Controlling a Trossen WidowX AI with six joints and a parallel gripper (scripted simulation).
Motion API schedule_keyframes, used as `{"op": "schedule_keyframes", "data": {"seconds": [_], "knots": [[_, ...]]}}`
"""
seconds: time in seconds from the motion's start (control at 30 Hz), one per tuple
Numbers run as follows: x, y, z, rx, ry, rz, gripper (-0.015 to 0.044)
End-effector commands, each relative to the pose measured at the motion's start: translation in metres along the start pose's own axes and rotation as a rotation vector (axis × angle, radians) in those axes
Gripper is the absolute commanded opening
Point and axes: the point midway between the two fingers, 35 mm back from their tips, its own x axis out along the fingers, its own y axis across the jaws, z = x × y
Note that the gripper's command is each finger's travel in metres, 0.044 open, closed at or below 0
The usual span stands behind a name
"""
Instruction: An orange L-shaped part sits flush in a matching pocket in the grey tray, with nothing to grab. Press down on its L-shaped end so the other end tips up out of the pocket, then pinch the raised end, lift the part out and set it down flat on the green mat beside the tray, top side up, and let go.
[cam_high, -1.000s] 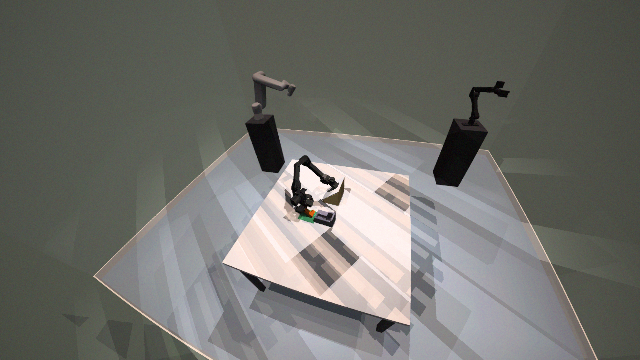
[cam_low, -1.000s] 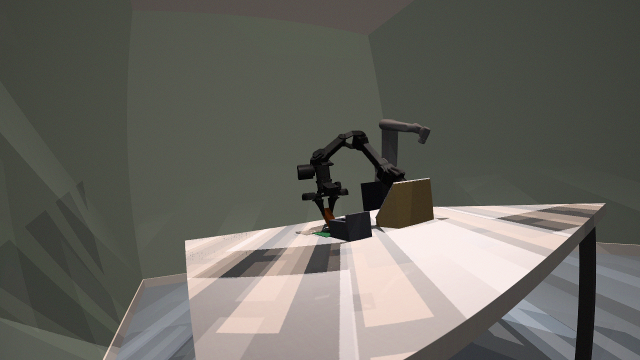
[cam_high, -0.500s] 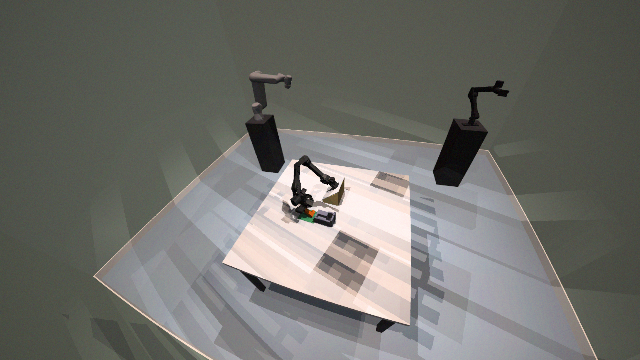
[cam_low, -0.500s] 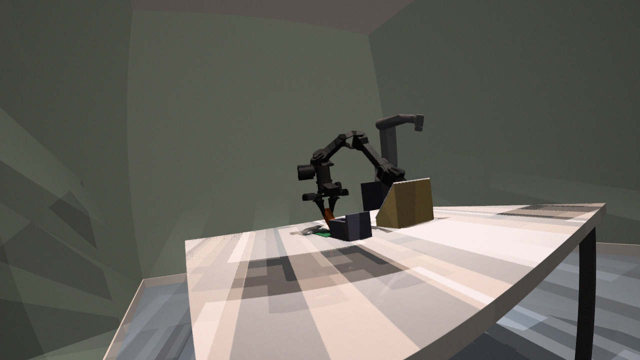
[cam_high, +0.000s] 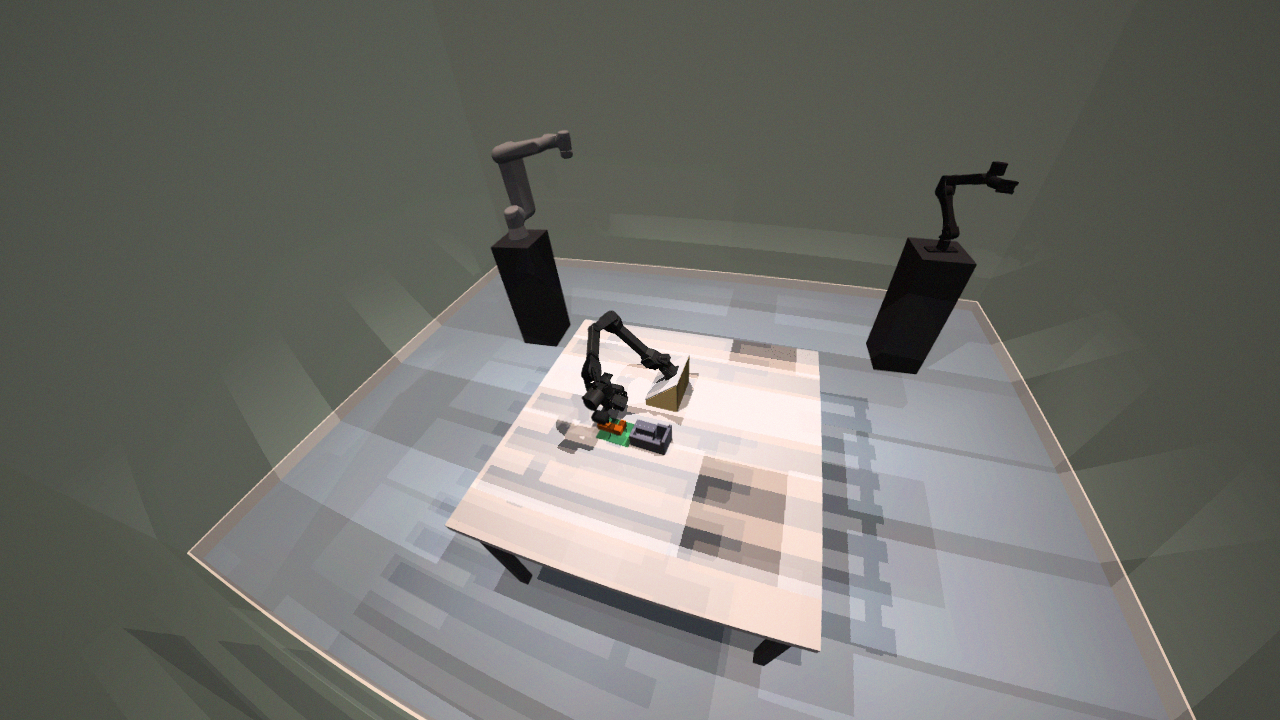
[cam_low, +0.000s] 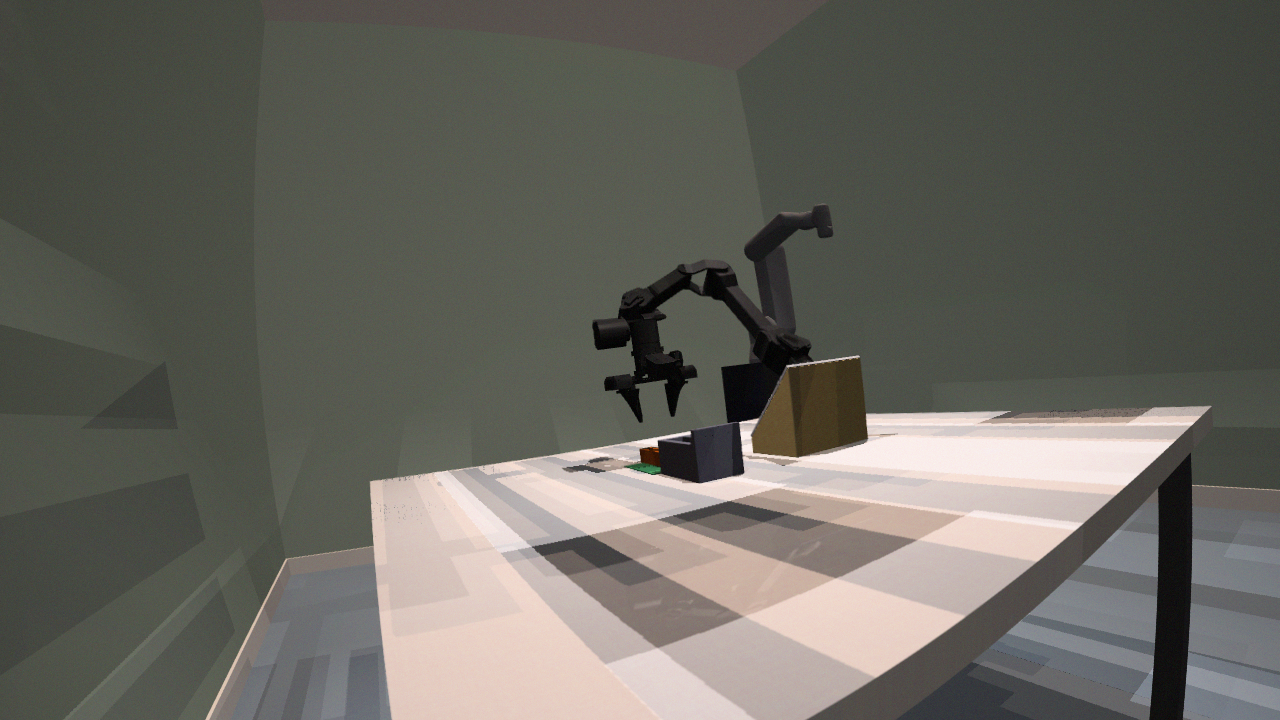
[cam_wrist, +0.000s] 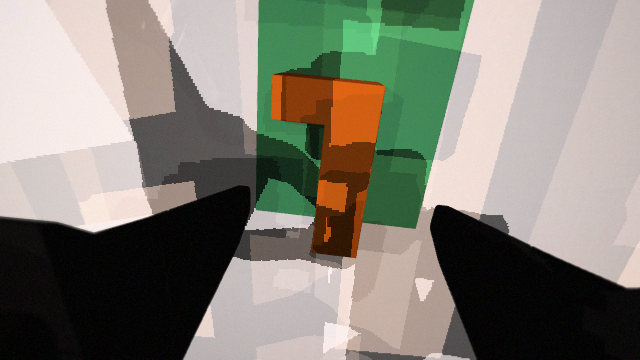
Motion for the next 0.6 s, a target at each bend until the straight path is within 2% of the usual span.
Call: {"op": "schedule_keyframes", "data": {"seconds": [0.0, 0.07, 0.57], "knots": [[-0.053, -0.003, -0.001, 0.006, 0.003, -0.022, 0.0400], [-0.065, -0.001, -0.002, 0.005, 0.004, -0.022, 0.0400], [-0.060, -0.002, 0.001, -0.002, 0.000, -0.024, 0.0400]]}}
